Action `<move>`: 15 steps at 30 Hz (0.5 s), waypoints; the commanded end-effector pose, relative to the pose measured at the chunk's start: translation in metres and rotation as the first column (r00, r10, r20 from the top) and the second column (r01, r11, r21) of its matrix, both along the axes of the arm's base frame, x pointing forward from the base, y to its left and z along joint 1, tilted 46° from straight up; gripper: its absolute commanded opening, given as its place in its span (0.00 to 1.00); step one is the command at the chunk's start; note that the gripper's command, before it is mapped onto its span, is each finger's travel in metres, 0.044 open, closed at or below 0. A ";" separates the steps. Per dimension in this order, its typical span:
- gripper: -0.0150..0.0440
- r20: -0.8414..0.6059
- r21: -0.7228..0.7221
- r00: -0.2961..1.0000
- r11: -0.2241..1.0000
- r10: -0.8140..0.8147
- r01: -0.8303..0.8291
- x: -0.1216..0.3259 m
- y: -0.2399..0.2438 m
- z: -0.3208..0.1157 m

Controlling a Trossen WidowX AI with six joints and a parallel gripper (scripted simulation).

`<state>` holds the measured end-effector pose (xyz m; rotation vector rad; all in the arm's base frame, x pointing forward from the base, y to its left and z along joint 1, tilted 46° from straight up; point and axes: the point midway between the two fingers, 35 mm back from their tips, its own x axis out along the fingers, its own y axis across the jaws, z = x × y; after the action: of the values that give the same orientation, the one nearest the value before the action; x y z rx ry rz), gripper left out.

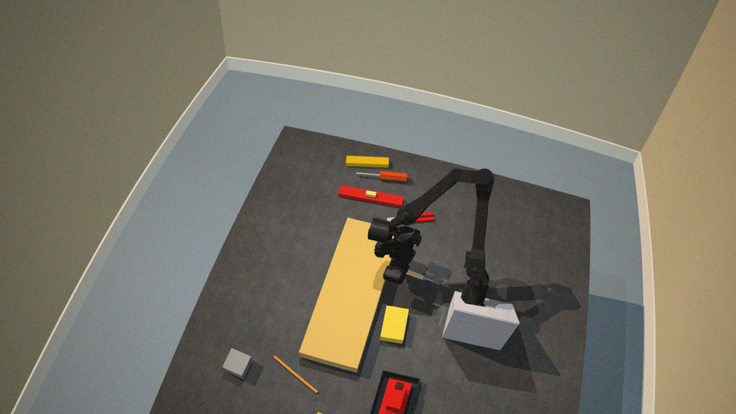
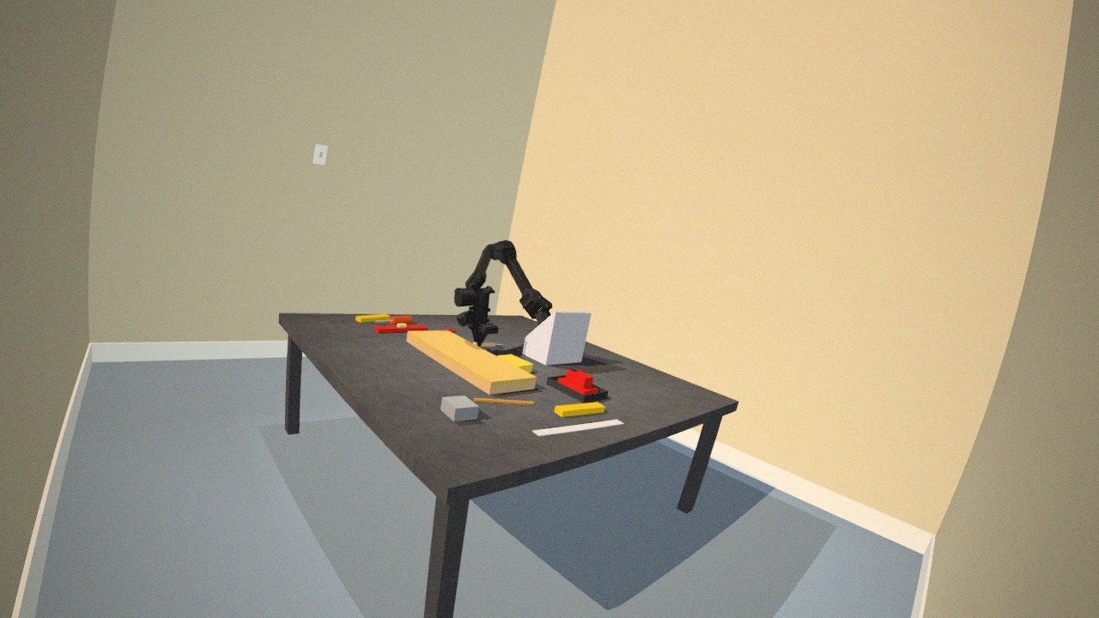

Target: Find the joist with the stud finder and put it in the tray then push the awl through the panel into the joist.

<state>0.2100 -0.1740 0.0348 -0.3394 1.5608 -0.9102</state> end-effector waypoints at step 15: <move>0.25 0.012 -0.003 1.000 1.000 0.003 -0.003 0.014 0.071 0.072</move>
<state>0.2236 -0.1119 0.0961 -0.3444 1.5538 -0.9081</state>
